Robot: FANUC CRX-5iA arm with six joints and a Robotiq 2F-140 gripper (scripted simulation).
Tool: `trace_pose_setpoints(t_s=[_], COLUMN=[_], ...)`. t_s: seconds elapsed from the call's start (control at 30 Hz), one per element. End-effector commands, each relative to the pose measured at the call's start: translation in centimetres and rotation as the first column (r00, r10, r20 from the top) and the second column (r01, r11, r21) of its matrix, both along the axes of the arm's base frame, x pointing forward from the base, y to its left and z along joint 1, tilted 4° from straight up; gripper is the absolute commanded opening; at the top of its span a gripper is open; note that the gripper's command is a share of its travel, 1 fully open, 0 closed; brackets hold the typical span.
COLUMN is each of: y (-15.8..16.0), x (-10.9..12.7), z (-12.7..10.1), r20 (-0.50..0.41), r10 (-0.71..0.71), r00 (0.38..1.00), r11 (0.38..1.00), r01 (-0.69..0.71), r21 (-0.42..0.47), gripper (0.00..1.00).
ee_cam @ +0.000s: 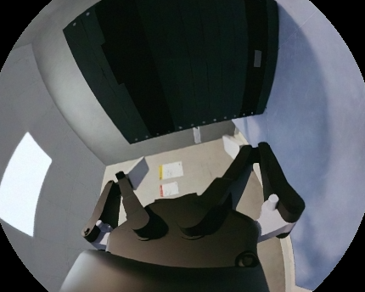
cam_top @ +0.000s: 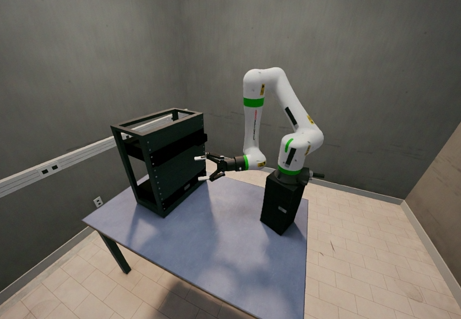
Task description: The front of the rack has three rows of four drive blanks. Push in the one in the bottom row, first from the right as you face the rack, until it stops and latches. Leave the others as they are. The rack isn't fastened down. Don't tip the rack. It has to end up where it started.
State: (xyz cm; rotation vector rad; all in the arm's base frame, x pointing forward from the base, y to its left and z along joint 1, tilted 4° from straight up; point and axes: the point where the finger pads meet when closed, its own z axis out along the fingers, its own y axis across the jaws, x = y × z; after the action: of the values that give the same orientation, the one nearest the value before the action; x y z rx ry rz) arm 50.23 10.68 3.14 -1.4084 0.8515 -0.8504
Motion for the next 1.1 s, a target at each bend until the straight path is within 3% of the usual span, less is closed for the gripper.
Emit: trace_pose_setpoints(t_s=[0.0, 0.43, 1.07], y=[-1.9, -12.0, -19.0], x=[0.4, 1.1, -0.1], z=[0.8, 3.3, 4.6], r20=[0.003, 0.003, -0.004], r10=[-0.067, -0.380, -0.572], r00=[0.998, 0.925, 0.820], r11=[0.998, 0.923, 0.818], r01=[0.067, 0.379, 0.570], r21=[0.015, 0.065, 0.080], gripper=[1.00, 1.00, 1.00])
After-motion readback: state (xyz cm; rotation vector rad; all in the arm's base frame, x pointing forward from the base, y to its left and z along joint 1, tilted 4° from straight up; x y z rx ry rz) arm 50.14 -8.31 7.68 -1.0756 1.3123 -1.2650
